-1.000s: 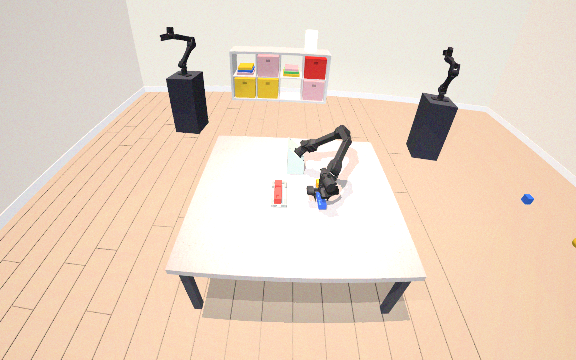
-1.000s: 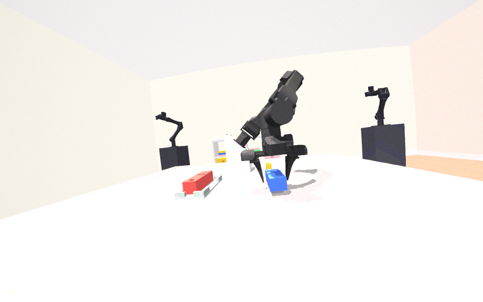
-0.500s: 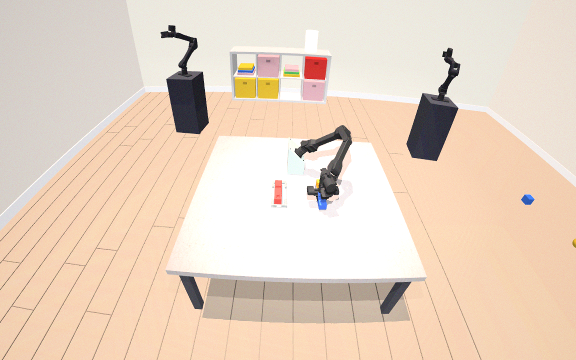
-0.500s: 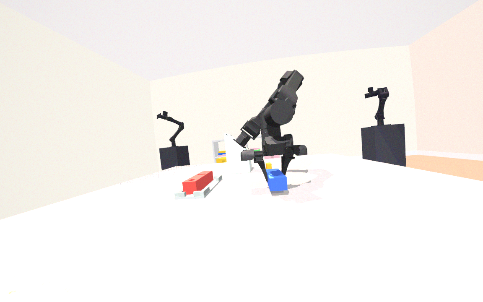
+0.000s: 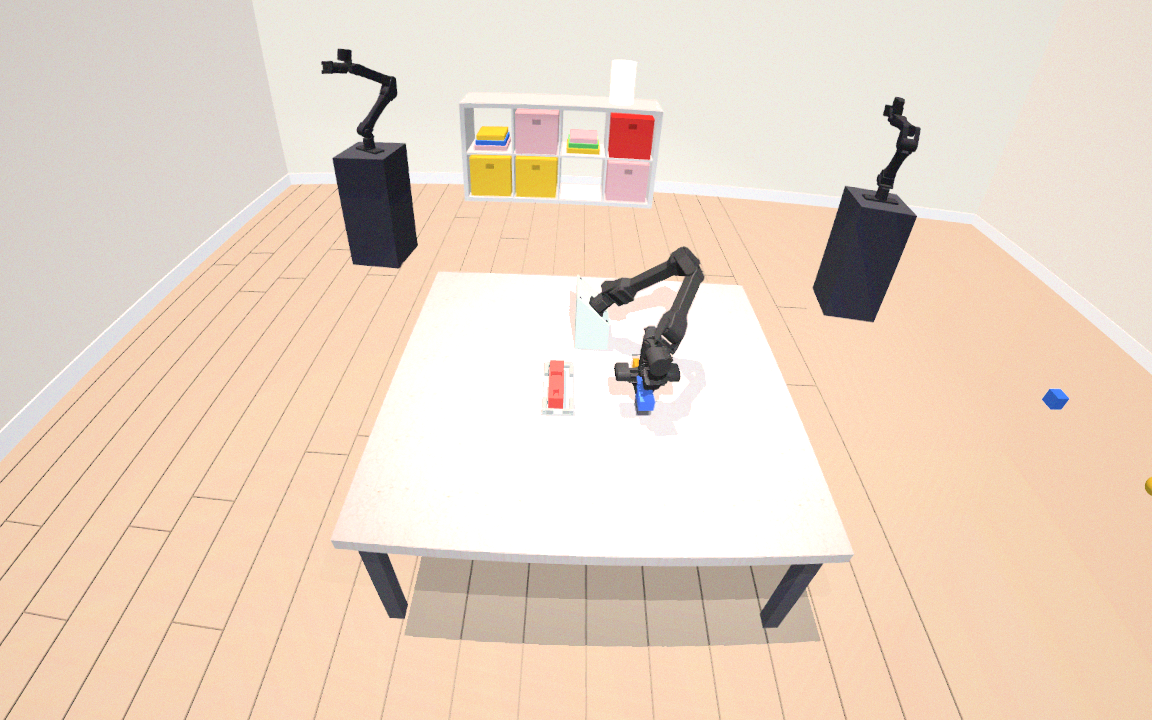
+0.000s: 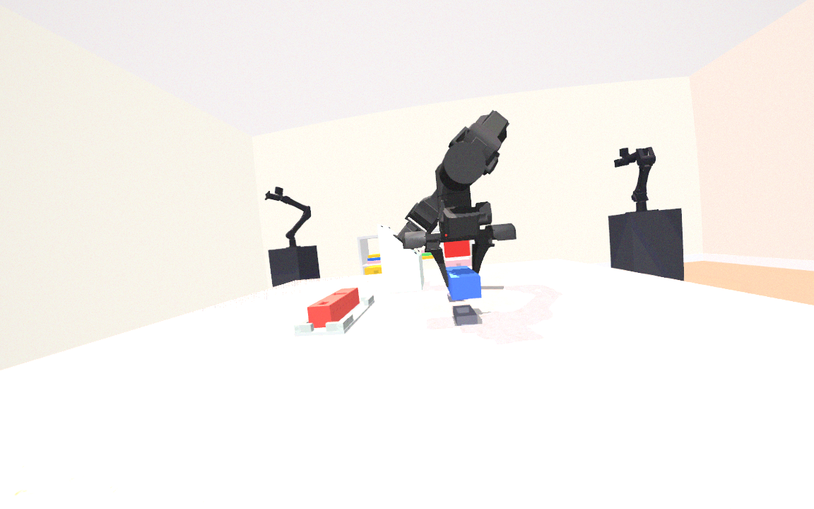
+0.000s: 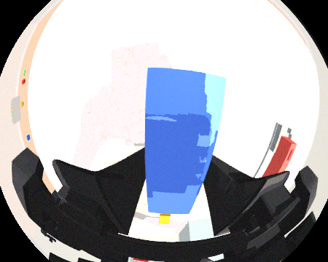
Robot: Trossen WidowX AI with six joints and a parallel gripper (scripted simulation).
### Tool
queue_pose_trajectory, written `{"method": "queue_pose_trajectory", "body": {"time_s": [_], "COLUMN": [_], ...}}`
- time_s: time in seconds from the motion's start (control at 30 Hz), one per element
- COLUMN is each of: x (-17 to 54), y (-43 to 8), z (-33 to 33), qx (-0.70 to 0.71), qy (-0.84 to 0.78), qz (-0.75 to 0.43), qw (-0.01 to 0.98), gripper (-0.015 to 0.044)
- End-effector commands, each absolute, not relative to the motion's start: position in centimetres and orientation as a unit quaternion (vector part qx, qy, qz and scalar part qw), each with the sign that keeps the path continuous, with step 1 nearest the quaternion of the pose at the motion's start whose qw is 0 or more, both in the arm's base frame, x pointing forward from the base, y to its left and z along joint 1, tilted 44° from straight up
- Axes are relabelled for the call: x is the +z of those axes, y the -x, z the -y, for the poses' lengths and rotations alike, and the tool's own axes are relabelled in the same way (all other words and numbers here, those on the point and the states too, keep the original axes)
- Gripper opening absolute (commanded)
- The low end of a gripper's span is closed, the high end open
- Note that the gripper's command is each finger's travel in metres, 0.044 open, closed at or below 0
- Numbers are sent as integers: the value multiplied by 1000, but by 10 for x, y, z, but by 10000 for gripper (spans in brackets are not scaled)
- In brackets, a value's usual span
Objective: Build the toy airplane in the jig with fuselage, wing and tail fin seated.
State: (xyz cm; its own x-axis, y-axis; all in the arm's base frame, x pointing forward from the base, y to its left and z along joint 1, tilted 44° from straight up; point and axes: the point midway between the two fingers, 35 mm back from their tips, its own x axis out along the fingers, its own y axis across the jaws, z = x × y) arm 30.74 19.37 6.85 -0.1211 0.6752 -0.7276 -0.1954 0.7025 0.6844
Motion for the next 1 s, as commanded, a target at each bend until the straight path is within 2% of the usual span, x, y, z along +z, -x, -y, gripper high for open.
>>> {"method": "queue_pose_trajectory", "body": {"time_s": [0.0, 0.97], "x": [80, 129], "y": [-312, -316], "z": [-182, -130], "qx": [340, 349], "qy": [-178, -174], "qz": [-663, -658], "qw": [642, 644], "gripper": [0, 0]}}
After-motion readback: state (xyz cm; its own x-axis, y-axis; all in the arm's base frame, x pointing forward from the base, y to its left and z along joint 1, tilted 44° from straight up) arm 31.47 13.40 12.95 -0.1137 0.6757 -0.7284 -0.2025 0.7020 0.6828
